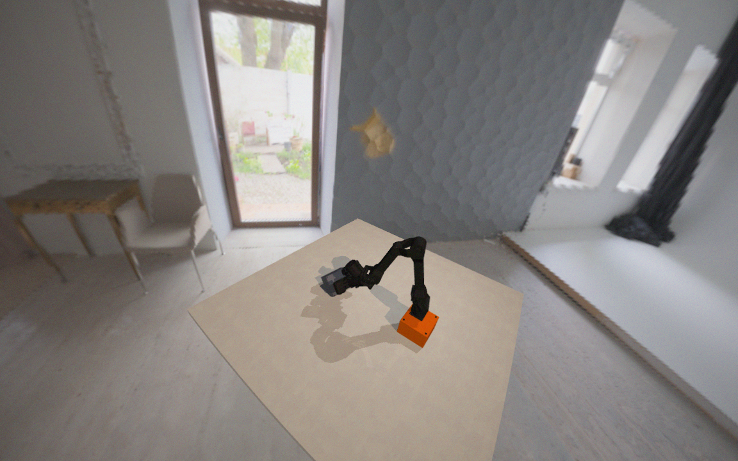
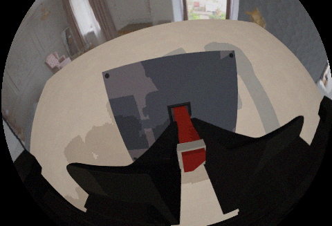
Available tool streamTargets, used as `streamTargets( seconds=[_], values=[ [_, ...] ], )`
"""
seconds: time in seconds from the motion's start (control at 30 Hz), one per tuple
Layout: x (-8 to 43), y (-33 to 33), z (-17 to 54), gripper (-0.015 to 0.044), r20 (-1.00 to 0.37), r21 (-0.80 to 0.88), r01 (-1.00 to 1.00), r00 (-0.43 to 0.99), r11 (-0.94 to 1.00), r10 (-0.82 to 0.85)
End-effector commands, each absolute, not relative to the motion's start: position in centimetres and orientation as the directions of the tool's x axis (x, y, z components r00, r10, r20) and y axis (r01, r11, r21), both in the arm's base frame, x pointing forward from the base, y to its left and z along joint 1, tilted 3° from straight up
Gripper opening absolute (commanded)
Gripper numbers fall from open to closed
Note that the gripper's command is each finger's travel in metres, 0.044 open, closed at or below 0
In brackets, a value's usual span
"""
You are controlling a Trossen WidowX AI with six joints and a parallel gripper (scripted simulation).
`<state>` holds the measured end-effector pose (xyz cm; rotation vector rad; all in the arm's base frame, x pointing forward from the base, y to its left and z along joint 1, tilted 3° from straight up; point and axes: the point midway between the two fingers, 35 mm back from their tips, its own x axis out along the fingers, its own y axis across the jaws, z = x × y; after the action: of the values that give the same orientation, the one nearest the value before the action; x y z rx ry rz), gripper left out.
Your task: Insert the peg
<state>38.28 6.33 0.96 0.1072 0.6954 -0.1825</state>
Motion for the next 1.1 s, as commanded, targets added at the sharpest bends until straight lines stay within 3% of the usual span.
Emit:
streamTargets(
  seconds=[0.0,0.8,1.07],
  values=[
    [38.59,6.41,0.98,0.0000,-0.642,0.039,0.197,0.756,0.980,-0.126],
    [38.78,6.28,0.74,0.0000,-0.645,0.037,0.202,0.753,0.979,-0.131],
    [38.78,6.28,0.74,0.0210,-0.645,0.037,0.202,0.753,0.979,-0.131]
  ],
)
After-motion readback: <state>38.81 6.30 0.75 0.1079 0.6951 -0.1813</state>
